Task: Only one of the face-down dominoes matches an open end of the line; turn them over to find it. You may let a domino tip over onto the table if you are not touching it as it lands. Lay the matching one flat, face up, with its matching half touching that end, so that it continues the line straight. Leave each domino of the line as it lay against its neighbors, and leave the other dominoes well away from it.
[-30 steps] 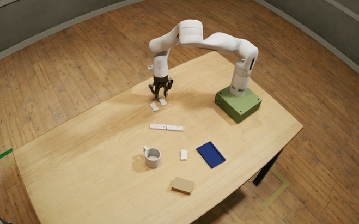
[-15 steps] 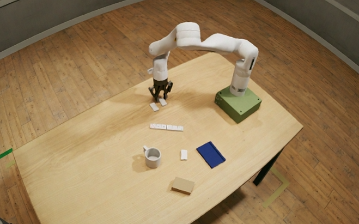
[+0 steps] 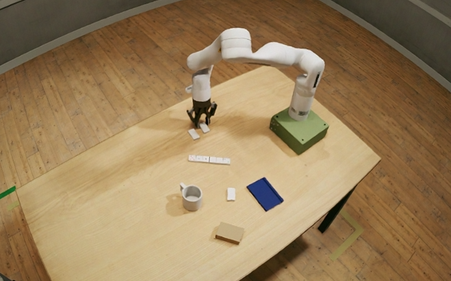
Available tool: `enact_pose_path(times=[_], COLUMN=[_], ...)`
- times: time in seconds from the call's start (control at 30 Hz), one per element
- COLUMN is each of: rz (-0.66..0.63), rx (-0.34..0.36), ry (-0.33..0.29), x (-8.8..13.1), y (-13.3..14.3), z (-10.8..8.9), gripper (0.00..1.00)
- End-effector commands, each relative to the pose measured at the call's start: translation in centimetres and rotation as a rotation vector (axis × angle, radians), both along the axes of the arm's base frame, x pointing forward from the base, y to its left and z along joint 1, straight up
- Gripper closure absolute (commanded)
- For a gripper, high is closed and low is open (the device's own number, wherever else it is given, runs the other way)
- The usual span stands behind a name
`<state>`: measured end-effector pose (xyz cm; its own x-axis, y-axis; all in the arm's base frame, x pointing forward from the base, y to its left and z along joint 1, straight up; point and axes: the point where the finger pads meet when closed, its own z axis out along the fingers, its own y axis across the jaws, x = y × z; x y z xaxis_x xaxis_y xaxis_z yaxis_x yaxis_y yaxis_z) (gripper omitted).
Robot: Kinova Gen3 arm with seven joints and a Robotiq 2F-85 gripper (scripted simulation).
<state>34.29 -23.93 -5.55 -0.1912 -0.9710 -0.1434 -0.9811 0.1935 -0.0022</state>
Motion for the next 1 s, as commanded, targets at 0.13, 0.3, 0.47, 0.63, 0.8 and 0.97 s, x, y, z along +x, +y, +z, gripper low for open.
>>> enact_pose_path(times=[0.13,0.3,0.47,0.63,0.8,0.97], rz=[0.0,0.0,0.0,0.0,0.0,0.0], rx=[-0.001,-0.001,-0.001,-0.001,-0.001,-0.001], ry=[-0.001,-0.001,-0.001,-0.001,-0.001,-0.001], x=[0.05,0.05,0.05,0.05,0.05,0.05], y=[-0.03,-0.03,-0.03,-0.03,-0.03,-0.03], z=[0.06,0.06,0.06,0.06,0.06,0.06], gripper=[0.69,0.69,0.69,0.69,0.69,0.69])
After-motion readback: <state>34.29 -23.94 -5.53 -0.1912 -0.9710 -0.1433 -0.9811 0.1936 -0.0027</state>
